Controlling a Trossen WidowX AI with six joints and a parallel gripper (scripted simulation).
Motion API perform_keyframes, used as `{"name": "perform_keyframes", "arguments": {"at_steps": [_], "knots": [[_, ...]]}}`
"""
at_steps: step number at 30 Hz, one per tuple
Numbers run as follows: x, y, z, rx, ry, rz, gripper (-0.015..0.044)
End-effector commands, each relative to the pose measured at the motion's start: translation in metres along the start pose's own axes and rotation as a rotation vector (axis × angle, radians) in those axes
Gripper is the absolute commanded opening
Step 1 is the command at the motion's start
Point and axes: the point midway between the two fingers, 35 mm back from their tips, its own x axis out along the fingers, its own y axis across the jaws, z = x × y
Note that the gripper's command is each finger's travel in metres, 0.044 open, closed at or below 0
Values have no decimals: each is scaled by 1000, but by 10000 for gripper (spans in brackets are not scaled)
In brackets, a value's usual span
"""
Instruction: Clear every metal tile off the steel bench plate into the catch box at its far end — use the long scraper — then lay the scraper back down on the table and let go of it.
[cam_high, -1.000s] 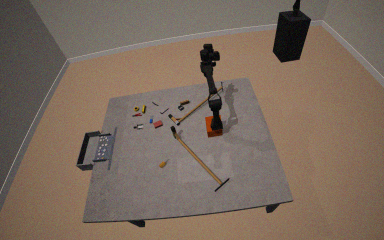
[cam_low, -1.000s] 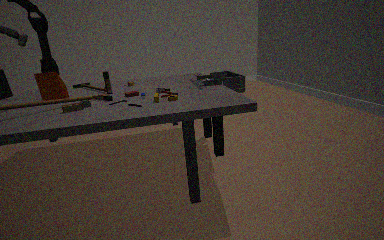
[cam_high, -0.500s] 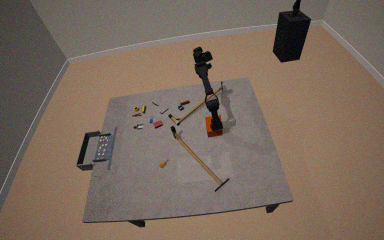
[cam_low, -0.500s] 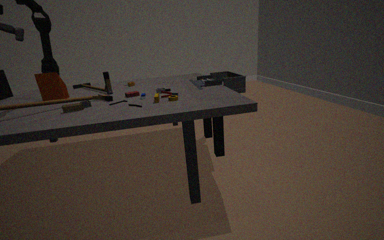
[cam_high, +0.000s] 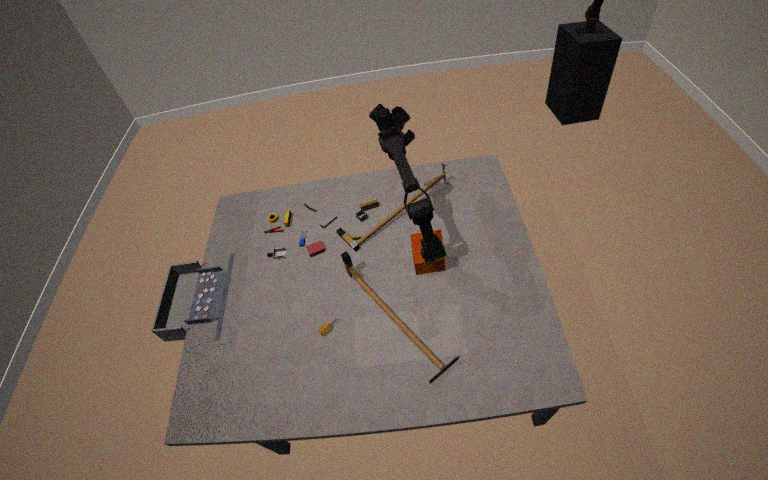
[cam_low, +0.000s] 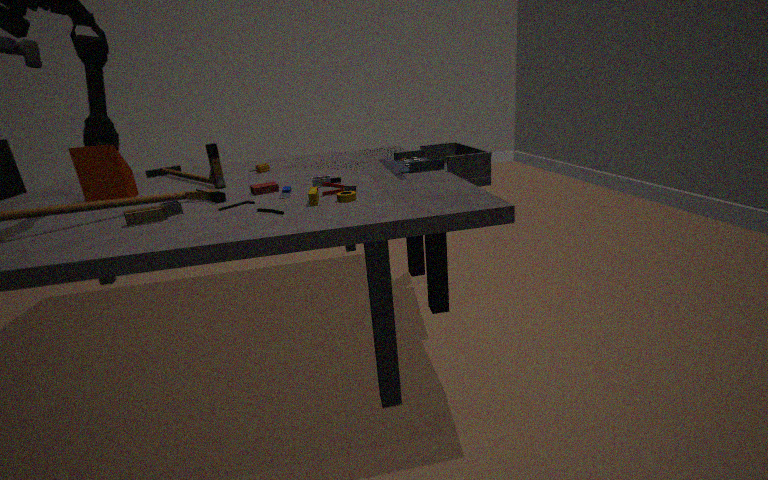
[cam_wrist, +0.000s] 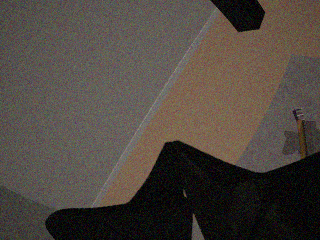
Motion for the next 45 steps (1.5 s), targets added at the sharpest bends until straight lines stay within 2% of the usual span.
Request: {"name": "perform_keyframes", "arguments": {"at_steps": [1,45], "knots": [[-1,2,-16,-70,44,-3,0],[-58,-10,-197,-920,585,59,0]]}}
